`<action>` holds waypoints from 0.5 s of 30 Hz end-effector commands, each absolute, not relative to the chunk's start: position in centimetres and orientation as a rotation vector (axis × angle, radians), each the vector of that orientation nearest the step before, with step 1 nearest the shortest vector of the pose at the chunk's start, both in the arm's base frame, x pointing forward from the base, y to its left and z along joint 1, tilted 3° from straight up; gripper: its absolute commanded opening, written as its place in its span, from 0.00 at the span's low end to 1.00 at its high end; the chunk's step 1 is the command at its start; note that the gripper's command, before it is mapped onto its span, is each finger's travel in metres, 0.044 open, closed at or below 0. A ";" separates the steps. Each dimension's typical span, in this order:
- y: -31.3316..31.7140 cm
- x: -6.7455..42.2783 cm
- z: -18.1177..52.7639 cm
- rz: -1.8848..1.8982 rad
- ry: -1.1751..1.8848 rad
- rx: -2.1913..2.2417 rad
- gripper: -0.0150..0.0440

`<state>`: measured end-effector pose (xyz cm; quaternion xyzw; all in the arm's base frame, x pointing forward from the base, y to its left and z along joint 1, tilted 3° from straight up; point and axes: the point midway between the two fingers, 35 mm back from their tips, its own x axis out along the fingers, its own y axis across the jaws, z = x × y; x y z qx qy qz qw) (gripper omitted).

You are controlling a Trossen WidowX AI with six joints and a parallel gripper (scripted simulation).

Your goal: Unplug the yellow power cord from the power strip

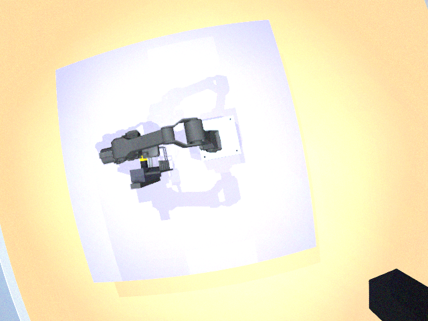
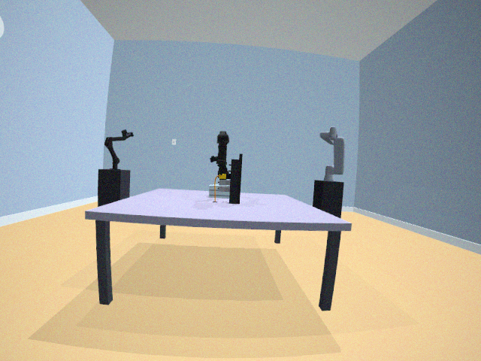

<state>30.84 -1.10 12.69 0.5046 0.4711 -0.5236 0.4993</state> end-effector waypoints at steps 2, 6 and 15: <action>-2.3 30.9 12.7 -1.271 1.133 1.217 0.25; -2.9 30.9 12.8 -1.271 1.133 1.217 0.25; -4.4 30.8 12.8 -1.273 1.133 1.217 0.25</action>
